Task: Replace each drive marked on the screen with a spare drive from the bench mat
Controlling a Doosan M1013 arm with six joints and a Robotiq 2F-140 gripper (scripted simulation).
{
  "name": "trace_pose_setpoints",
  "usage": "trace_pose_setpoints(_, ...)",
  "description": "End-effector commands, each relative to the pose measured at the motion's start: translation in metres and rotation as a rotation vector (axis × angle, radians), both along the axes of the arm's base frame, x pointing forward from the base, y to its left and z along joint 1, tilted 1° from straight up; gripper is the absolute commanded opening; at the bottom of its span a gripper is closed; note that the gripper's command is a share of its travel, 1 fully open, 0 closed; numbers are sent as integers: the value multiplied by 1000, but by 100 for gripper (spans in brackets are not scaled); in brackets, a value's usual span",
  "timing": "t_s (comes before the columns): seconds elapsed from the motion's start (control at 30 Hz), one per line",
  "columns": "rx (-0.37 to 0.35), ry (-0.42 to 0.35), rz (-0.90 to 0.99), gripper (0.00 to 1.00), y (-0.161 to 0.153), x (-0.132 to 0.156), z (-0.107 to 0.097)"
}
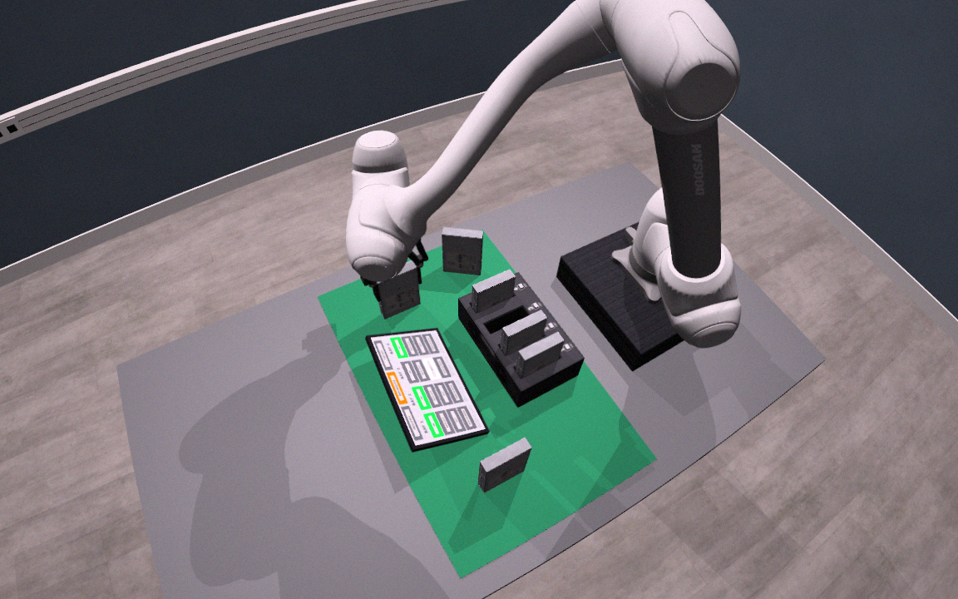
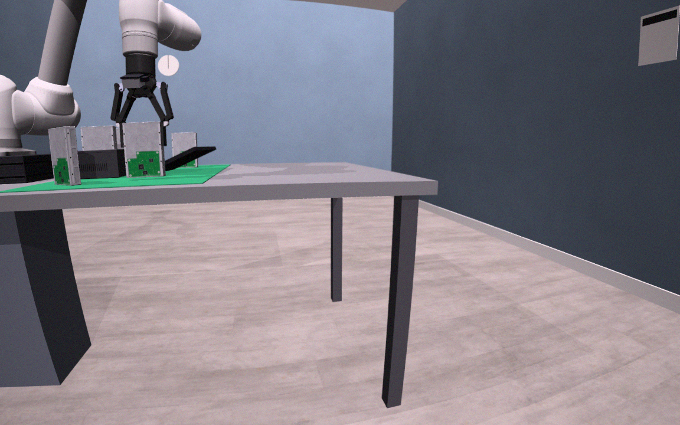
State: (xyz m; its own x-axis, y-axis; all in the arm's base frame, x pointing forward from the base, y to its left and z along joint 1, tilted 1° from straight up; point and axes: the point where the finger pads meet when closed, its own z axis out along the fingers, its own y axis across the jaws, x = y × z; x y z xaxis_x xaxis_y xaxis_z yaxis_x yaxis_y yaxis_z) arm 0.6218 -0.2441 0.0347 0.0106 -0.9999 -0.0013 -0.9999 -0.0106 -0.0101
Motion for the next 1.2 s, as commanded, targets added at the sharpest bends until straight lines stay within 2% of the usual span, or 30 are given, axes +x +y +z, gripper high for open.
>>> trace_pose_setpoints(0.0, 0, -2, 0, 10, 0, 1, 0)
trace_pose_setpoints(1.17, 0, -2, 0, 10, 0, 1, -6)
